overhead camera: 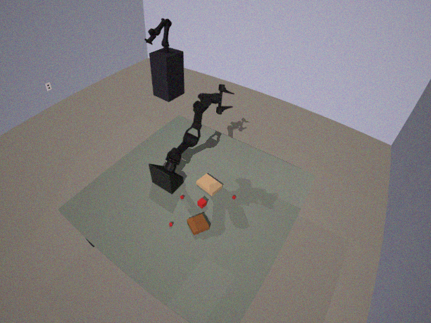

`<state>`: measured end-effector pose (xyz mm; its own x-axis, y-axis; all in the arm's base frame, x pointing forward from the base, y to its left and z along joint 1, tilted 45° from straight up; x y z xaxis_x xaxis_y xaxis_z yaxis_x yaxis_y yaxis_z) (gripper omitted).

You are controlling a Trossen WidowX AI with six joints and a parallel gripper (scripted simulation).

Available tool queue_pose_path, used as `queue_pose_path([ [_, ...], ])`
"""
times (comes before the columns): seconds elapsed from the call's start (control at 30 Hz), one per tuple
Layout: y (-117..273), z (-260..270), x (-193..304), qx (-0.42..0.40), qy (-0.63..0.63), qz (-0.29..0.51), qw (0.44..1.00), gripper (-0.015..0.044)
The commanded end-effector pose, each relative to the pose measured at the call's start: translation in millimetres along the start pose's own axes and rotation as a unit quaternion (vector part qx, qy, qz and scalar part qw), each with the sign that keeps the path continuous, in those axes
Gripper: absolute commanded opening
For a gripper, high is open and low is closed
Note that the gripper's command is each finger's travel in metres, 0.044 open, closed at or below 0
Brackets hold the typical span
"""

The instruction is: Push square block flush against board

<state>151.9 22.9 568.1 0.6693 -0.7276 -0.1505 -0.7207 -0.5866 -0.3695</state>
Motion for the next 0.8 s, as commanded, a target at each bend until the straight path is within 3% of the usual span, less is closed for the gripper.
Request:
queue_pose_path([
  [0.0, 0.0, 0.0, 0.0, 0.0, 0.0, 0.0, 1.0, 0.0374],
  [0.47, 8.1, -14.5, -25.8, 0.038, 0.173, 0.034, 0.984, 0.0006],
  [0.77, 10.6, -19.2, -44.5, 0.052, 0.285, 0.057, 0.955, 0.0],
])
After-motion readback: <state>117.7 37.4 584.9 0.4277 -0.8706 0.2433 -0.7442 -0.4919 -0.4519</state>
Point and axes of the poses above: the point midway between the two fingers, 35 mm back from their tips, its own y axis back along the fingers, its own z axis across the jaws, x = y × z, the point moved 2 cm from there along y, back along the fingers, and after that the axes turned 5 degrees about y, right-handed, at the moved point
